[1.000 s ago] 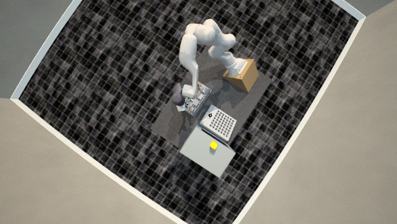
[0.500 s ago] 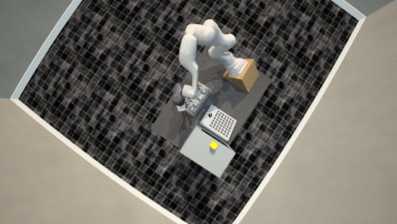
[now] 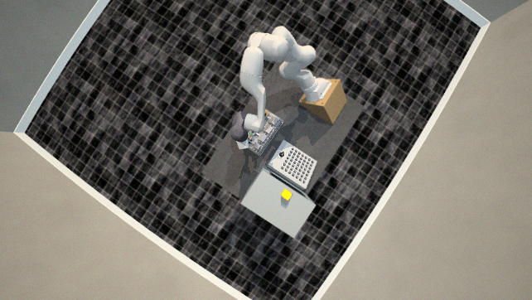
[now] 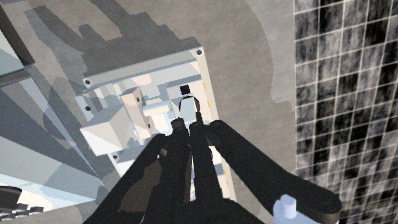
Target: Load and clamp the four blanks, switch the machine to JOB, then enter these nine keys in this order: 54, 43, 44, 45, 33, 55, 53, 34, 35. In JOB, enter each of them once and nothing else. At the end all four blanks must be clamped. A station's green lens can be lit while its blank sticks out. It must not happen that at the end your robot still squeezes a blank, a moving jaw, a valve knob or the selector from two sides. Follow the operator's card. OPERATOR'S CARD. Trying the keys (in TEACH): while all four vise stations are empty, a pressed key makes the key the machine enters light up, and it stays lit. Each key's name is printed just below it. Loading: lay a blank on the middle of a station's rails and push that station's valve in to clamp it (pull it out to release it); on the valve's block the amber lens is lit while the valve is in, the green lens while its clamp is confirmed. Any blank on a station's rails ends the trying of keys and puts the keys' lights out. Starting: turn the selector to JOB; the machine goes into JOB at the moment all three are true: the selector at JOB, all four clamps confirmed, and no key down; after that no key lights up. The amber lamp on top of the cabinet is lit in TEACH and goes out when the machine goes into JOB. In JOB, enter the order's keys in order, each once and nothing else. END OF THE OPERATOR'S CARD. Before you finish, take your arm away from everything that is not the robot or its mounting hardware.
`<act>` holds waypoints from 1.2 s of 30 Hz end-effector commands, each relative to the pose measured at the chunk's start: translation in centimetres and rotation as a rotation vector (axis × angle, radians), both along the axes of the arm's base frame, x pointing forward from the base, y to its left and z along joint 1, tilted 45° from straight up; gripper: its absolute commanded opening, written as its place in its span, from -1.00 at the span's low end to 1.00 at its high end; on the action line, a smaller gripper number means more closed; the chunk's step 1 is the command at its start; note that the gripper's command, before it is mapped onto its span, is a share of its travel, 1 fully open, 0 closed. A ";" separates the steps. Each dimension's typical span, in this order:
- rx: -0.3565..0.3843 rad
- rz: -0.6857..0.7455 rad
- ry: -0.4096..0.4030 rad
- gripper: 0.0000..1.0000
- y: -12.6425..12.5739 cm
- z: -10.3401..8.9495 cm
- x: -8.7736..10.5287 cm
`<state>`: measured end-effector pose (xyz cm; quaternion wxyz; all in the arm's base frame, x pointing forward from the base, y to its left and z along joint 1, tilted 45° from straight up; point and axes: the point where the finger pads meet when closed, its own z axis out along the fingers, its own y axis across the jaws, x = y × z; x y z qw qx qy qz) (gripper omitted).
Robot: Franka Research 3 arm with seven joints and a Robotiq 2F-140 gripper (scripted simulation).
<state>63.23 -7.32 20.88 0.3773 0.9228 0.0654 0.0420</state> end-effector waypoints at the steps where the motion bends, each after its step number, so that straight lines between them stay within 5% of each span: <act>1: -0.001 0.007 0.002 -1.00 -0.1 -0.3 0.1; 36: -0.001 0.007 0.002 -1.00 0.4 0.2 0.0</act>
